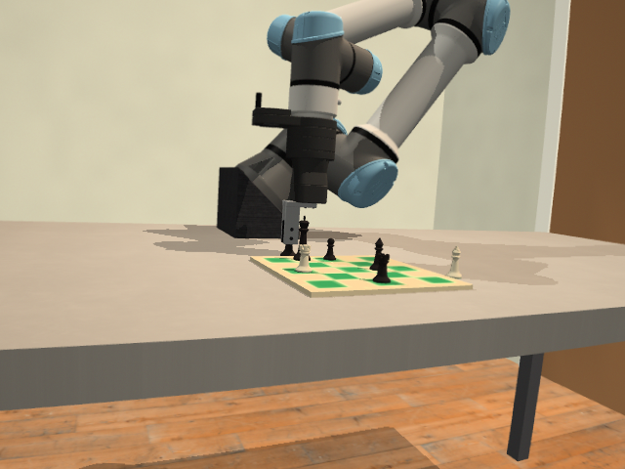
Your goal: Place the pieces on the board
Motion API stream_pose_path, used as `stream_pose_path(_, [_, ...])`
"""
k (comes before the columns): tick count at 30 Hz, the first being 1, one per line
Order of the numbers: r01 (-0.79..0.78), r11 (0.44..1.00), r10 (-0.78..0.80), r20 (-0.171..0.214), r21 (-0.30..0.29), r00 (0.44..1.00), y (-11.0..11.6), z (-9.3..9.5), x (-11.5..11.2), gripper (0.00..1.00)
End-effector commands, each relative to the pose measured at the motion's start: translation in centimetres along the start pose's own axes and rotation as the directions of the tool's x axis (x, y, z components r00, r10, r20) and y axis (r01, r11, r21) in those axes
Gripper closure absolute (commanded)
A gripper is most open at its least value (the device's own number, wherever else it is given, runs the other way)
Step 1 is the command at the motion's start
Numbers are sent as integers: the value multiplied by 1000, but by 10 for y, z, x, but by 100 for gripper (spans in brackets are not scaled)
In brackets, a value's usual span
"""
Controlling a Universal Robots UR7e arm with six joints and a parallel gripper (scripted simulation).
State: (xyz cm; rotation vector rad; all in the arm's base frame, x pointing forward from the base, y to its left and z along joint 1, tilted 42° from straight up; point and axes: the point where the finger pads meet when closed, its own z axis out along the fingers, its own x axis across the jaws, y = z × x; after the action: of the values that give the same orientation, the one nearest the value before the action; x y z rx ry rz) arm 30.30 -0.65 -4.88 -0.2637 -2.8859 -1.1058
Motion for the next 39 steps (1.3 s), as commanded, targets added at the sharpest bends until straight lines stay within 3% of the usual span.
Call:
stream_pose_path(1, [0,1000,0,1,1,1000,0,0,0,100])
stream_pose_path(11, [0,1000,0,1,1,1000,0,-7,0,100])
stream_pose_path(18, [0,1000,0,1,1,1000,0,-27,0,100])
stream_pose_path(30, [0,1000,0,1,1,1000,0,-91,0,100])
stream_pose_path(39, [0,1000,0,1,1,1000,0,-100,0,100])
